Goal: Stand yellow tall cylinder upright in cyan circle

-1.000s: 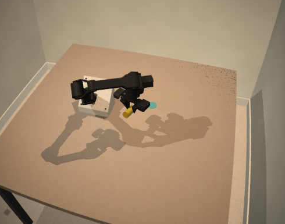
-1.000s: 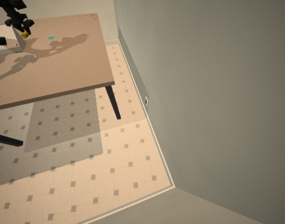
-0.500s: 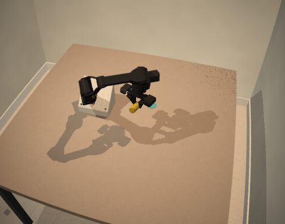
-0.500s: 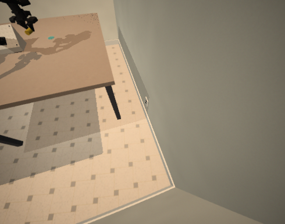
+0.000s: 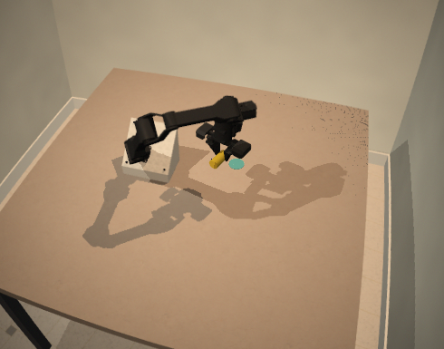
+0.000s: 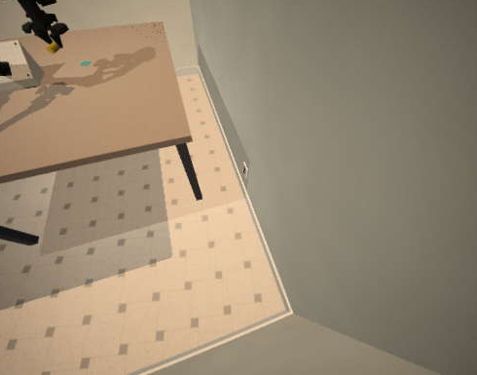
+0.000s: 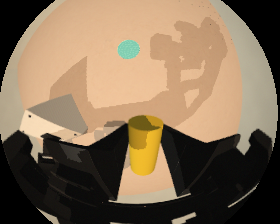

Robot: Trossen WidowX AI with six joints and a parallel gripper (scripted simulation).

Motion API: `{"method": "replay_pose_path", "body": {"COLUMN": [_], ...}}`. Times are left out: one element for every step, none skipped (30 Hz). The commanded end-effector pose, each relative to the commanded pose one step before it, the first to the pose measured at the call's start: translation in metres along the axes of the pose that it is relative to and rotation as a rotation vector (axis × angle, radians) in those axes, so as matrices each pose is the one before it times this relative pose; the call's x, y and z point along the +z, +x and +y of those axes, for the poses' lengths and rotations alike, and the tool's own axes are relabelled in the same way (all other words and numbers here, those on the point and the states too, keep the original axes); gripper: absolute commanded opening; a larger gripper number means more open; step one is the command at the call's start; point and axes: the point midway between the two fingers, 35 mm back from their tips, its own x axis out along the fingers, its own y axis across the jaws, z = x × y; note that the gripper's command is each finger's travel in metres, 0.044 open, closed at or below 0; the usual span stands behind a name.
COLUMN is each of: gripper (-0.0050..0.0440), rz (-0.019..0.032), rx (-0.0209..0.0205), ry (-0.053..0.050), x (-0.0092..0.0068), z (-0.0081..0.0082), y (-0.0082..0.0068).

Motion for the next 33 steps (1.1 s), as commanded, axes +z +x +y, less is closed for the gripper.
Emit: {"method": "replay_pose_path", "body": {"gripper": [0.0105,0.0105,0.0105,0.0105,0.0105,0.0105,0.0105,0.0105,0.0105,0.0105,0.0105,0.0105,0.0105,0.0105,0.0105,0.0105,0.0105,0.0105,0.0105,0.0105,0.0105,0.0105,0.0105,0.0105,0.0105,0.0105,0.0105,0.0105,0.0105,0.0105,0.0105,0.0105,0.0105], "rz": [-0.00439,0.00000,0.00001,0.00003,0.00005,0.00006,0.00008,0.00009,0.00011,0.00012,0.00014,0.00000,0.00000,0.00015,0.00017,0.00018,0.00020,0.00021,0.00022,0.00024,0.00025,0.00027,0.00028,0.00029,0.00031,0.00032,0.00033,0.00035,0.00000,0.00000,0.00036,0.00037,0.00038], "rx": [-0.00240,0.00001,0.00000,0.00000,-0.00001,-0.00001,-0.00002,-0.00002,-0.00002,-0.00003,-0.00003,0.00000,0.00000,-0.00004,-0.00004,-0.00005,-0.00005,-0.00006,-0.00007,-0.00007,-0.00008,-0.00008,-0.00009,-0.00009,-0.00010,-0.00011,-0.00011,-0.00012,0.00000,0.00000,-0.00013,-0.00013,-0.00014], "ry": [0.0061,0.0004,0.0004,0.0004,0.0004,0.0004,0.0004,0.0004,0.0004,0.0004,0.0004,0.0000,0.0000,0.0004,0.0004,0.0004,0.0004,0.0004,0.0004,0.0004,0.0004,0.0004,0.0004,0.0004,0.0004,0.0005,0.0005,0.0005,0.0000,0.0000,0.0005,0.0005,0.0005], "x": [0.01368,0.00331,0.00331,0.00331,0.00331,0.00330,0.00330,0.00329,0.00329,0.00328,0.00328,0.00000,0.00000,0.00327,0.00327,0.00326,0.00325,0.00324,0.00323,0.00323,0.00322,0.00321,0.00320,0.00319,0.00318,0.00317,0.00316,0.00314,0.00000,0.00000,0.00313,0.00312,0.00311], "z": [0.00007,0.00023,0.00027,0.00030,0.00034,0.00037,0.00041,0.00044,0.00048,0.00051,0.00054,0.00000,0.00000,0.00058,0.00061,0.00064,0.00068,0.00071,0.00074,0.00077,0.00080,0.00084,0.00087,0.00090,0.00093,0.00096,0.00099,0.00102,0.00000,0.00000,0.00105,0.00108,0.00111], "y": [-0.00177,-0.00005,-0.00003,-0.00001,0.00000,0.00002,0.00003,0.00005,0.00007,0.00008,0.00010,0.00000,0.00000,0.00011,0.00013,0.00014,0.00016,0.00018,0.00019,0.00021,0.00022,0.00024,0.00026,0.00027,0.00029,0.00030,0.00032,0.00034,0.00000,0.00000,0.00035,0.00037,0.00038]}}
